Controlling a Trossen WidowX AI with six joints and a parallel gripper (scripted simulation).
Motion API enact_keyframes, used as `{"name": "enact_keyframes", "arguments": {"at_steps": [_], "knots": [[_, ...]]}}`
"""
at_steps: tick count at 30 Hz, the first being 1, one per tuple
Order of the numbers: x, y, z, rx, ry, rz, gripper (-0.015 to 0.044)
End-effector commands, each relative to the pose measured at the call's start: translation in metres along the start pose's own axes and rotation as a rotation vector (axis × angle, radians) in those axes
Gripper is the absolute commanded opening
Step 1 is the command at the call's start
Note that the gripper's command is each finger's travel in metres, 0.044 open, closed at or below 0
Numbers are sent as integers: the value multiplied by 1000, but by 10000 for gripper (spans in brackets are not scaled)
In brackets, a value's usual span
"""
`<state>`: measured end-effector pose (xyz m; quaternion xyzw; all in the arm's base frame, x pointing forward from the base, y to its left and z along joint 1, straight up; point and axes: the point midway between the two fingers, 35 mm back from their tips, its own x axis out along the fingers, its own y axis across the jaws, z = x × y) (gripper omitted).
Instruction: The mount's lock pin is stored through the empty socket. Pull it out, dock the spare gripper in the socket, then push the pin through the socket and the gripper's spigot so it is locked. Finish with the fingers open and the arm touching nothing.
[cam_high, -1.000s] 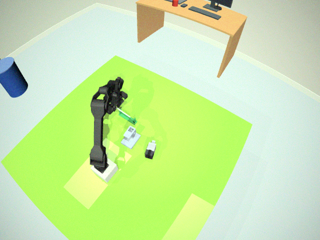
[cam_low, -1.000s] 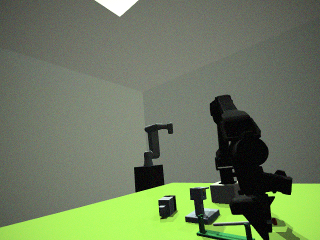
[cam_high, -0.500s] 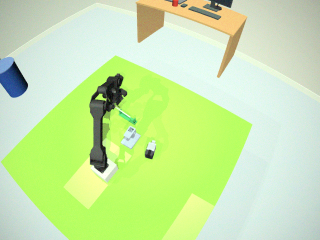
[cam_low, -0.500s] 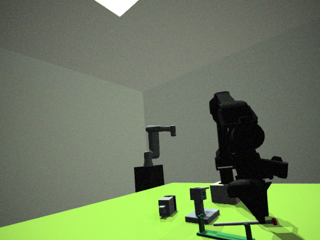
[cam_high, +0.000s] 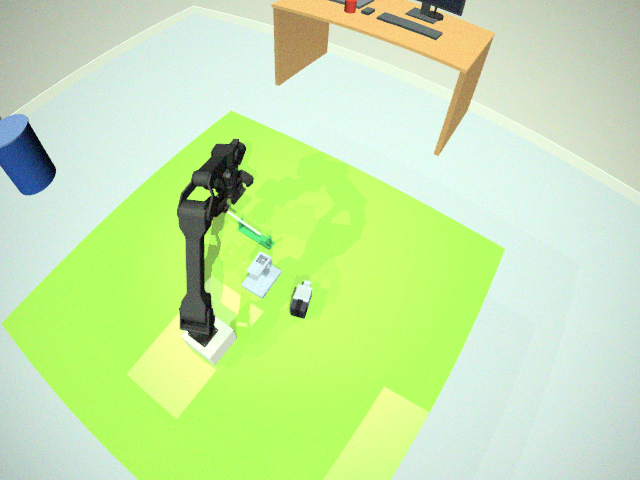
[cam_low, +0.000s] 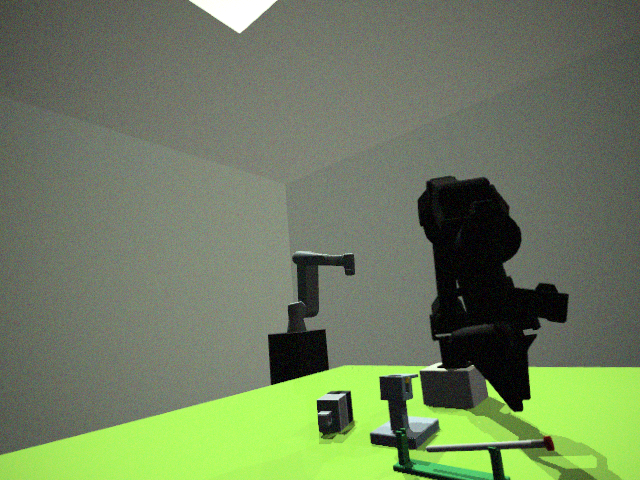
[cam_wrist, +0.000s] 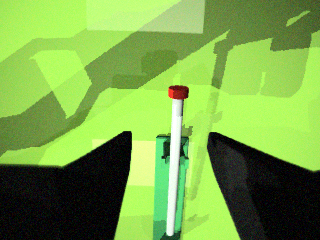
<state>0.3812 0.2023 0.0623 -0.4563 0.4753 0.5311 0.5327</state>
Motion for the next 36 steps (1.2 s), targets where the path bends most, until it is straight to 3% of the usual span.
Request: {"name": "enact_keyframes", "arguments": {"at_steps": [1, 4, 10, 19, 27, 36], "knots": [[2, 0, 0, 0, 1, 2, 253], [2, 0, 0, 0, 1, 2, 331], [-56, -4, -48, -20, -35, -44, 180], [-64, -3, -55, -24, -40, -52, 180], [2, -9, -66, -24, -39, -52, 180], [12, -9, -66, -24, -39, -52, 180]]}}
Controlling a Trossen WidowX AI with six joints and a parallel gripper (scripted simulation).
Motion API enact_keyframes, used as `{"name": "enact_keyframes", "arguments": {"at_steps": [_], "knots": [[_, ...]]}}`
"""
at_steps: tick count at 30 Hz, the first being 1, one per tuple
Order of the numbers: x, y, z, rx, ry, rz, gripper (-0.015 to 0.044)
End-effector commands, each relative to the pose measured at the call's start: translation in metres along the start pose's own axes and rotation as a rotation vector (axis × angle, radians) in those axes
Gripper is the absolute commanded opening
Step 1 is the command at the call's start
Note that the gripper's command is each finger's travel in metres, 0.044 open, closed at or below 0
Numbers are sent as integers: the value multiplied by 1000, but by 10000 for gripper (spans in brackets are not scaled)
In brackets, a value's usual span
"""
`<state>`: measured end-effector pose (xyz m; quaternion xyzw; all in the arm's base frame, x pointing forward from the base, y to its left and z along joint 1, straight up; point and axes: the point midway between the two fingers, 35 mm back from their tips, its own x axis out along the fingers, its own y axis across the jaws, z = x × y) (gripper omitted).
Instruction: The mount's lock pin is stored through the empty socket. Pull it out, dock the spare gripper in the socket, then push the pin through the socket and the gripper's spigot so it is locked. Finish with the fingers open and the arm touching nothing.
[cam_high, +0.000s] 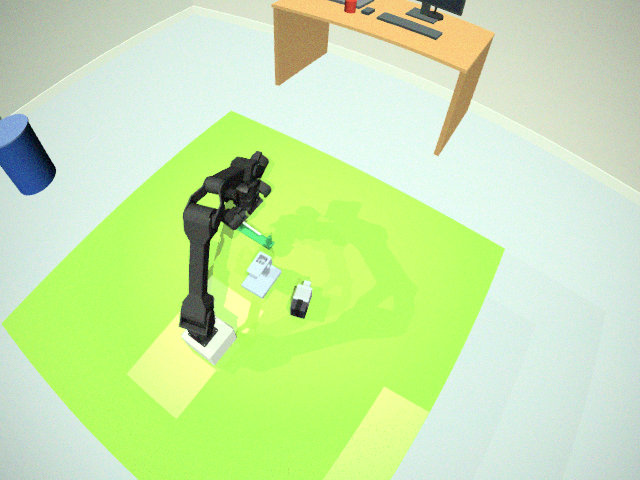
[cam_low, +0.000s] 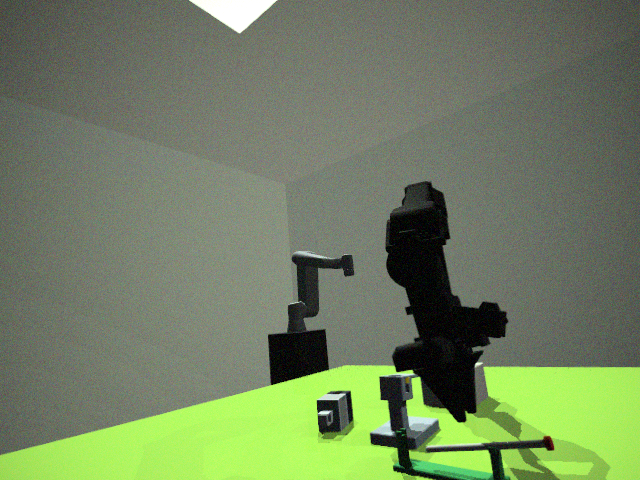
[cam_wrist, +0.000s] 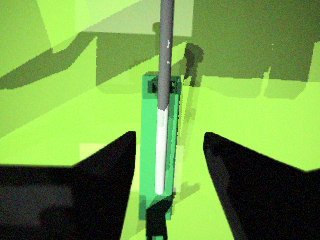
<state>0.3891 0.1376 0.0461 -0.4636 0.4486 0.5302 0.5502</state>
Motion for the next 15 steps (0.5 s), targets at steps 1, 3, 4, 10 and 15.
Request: {"name": "enact_keyframes", "arguments": {"at_steps": [1, 3, 4, 10, 15], "knots": [[6, 0, -1, -4, -3, -1, 180], [9, 0, -1, -4, -3, -1, 180], [11, 0, -1, -4, -3, -1, 180], [21, 0, -2, -4, -3, -1, 180], [29, 0, -3, -4, -3, -1, 180]]}}
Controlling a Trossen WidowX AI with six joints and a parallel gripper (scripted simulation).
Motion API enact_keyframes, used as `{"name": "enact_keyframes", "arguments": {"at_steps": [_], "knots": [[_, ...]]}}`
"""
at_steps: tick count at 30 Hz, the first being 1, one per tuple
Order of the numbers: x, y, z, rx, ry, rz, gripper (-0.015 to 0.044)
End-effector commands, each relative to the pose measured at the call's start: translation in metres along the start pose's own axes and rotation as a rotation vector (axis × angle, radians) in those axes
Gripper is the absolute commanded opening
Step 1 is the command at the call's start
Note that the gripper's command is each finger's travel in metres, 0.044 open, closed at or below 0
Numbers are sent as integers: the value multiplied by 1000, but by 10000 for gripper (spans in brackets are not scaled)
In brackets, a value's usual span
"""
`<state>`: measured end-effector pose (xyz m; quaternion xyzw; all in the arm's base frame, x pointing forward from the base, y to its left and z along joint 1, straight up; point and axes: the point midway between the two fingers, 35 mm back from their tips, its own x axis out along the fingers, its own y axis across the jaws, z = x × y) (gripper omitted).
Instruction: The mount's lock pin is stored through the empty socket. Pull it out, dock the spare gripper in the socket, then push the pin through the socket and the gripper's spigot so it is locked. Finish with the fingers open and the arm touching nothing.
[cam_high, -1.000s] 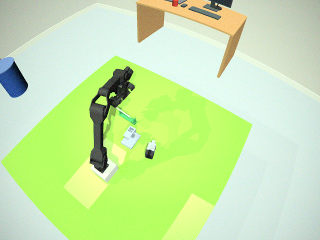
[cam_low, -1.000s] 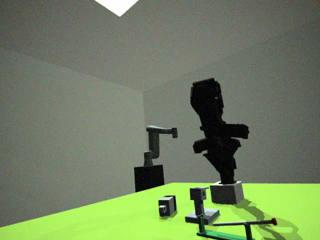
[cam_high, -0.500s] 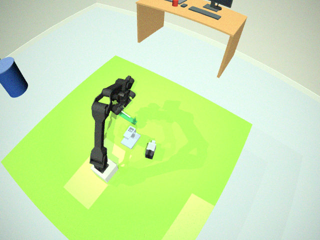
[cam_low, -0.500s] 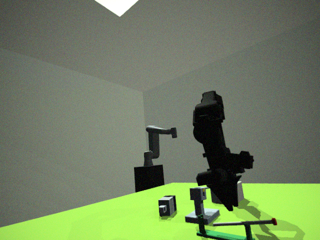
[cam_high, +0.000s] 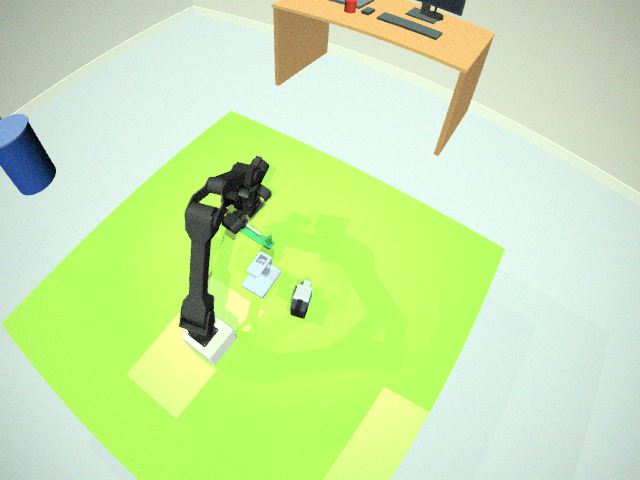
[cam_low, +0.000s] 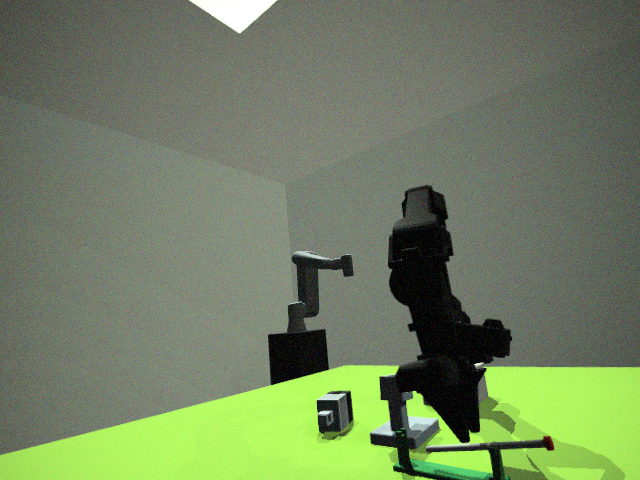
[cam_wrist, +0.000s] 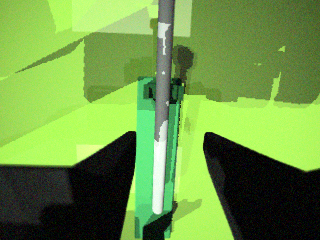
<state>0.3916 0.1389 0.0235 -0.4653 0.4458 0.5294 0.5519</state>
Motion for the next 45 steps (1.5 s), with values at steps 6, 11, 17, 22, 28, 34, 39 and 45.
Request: {"name": "enact_keyframes", "arguments": {"at_steps": [6, 11, 17, 22, 28, 34, 39, 45], "knots": [[16, 2, -2, -2, -1, 6, 180], [24, 3, -4, -2, -1, 6, 180], [34, 4, -5, -2, -1, 6, 180], [35, 4, -5, -2, -1, 7, 180], [35, 4, -5, -2, -1, 7, 49], [35, 4, -5, -2, -1, 7, 0], [34, 4, -5, -2, -1, 6, 0], [24, 4, -4, -1, 1, 8, 0]]}}
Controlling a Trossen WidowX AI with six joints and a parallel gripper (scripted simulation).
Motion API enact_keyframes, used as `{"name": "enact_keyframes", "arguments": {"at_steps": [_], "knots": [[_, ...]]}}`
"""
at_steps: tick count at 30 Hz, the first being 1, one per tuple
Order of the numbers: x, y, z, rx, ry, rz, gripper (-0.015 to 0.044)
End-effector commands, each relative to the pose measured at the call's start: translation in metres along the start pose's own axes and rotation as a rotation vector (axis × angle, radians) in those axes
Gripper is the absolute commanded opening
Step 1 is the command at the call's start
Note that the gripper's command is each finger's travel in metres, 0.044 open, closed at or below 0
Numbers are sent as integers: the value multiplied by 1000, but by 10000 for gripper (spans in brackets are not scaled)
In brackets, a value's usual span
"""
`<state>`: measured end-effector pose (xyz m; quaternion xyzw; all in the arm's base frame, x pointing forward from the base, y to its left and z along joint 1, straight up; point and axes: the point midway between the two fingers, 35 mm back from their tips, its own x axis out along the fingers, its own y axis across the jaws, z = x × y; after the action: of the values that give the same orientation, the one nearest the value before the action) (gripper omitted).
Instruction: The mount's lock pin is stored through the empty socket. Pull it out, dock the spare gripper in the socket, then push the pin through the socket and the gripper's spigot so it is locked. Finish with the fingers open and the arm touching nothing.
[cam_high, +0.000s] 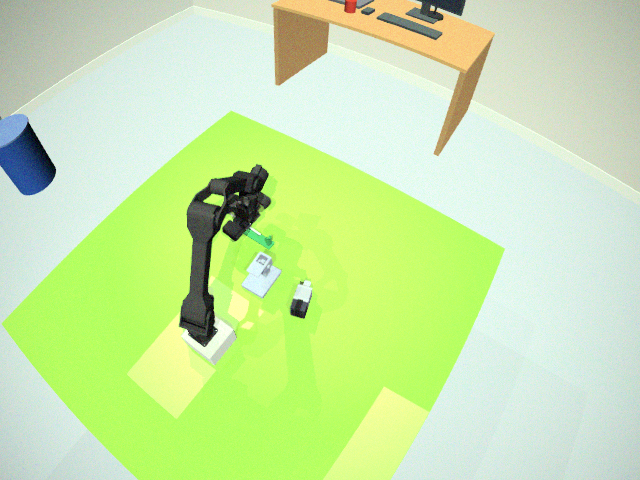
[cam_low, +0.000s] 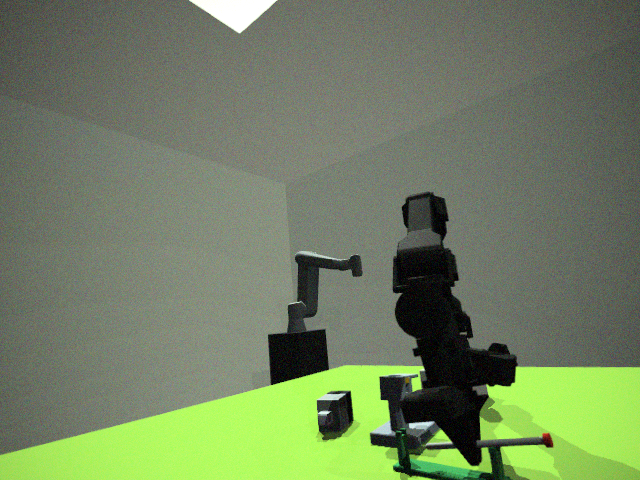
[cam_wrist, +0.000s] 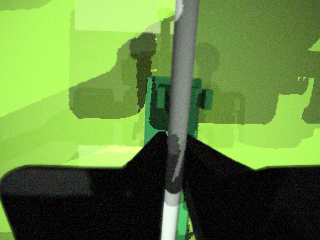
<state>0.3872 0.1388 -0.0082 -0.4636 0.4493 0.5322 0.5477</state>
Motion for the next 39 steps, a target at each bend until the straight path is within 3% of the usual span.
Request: {"name": "enact_keyframes", "arguments": {"at_steps": [1, 21, 39], "knots": [[-9, -1, 2, -1, -1, -3, 0], [-22, 4, 2, 2, 4, 14, 0], [-49, 0, -48, 18, 10, 13, 0]]}}
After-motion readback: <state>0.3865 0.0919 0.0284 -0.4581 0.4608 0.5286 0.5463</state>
